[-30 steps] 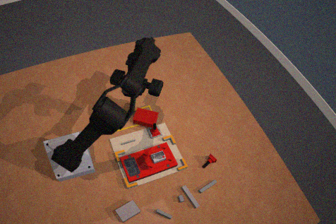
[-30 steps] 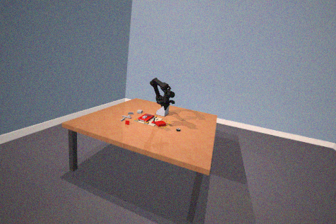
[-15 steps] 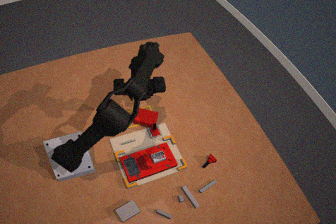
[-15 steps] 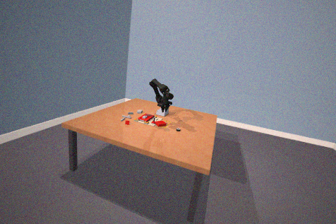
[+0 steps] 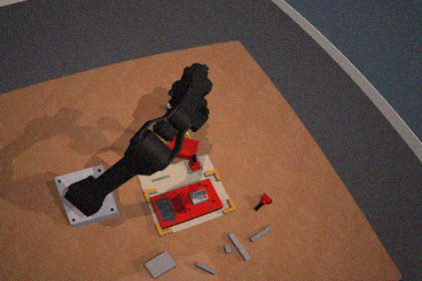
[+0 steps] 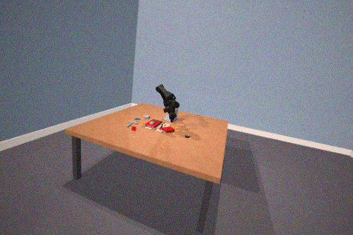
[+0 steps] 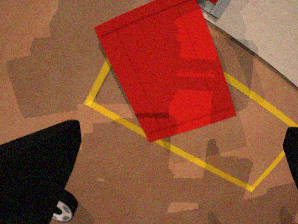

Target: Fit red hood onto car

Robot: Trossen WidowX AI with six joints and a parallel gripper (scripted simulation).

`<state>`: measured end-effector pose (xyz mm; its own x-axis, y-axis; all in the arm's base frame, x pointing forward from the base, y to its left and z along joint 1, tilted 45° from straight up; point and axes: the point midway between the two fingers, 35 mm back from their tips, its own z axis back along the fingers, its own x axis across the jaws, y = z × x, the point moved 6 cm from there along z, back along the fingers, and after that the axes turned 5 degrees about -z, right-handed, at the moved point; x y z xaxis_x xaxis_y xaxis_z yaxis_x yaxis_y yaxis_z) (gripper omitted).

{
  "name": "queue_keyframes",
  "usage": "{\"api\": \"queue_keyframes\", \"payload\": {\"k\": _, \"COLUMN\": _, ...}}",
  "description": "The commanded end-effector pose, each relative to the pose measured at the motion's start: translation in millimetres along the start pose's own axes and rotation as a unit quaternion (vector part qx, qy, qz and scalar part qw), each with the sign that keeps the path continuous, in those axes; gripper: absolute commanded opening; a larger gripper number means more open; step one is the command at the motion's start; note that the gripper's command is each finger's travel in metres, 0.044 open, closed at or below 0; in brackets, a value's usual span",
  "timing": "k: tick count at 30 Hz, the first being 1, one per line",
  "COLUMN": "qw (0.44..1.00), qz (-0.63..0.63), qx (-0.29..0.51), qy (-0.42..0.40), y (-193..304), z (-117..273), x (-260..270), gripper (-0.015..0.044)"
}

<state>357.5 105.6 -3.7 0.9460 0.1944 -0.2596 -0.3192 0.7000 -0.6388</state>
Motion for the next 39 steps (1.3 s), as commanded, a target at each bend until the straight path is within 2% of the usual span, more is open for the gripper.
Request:
{"api": "queue_keyframes", "payload": {"k": 1, "qw": 0.996, "qz": 0.088, "qx": -0.002, "qy": 0.002, "y": -3.2, "z": -9.2, "x": 1.8, "gripper": 0.044}}
{"api": "queue_keyframes", "payload": {"k": 7, "qw": 0.98, "qz": 0.198, "qx": -0.003, "qy": 0.004, "y": -8.0, "z": -19.2, "x": 5.5, "gripper": 0.044}}
{"api": "queue_keyframes", "payload": {"k": 39, "qw": 0.98, "qz": 0.201, "qx": -0.003, "qy": 0.004, "y": -8.7, "z": -33.9, "x": 7.3, "gripper": 0.044}}
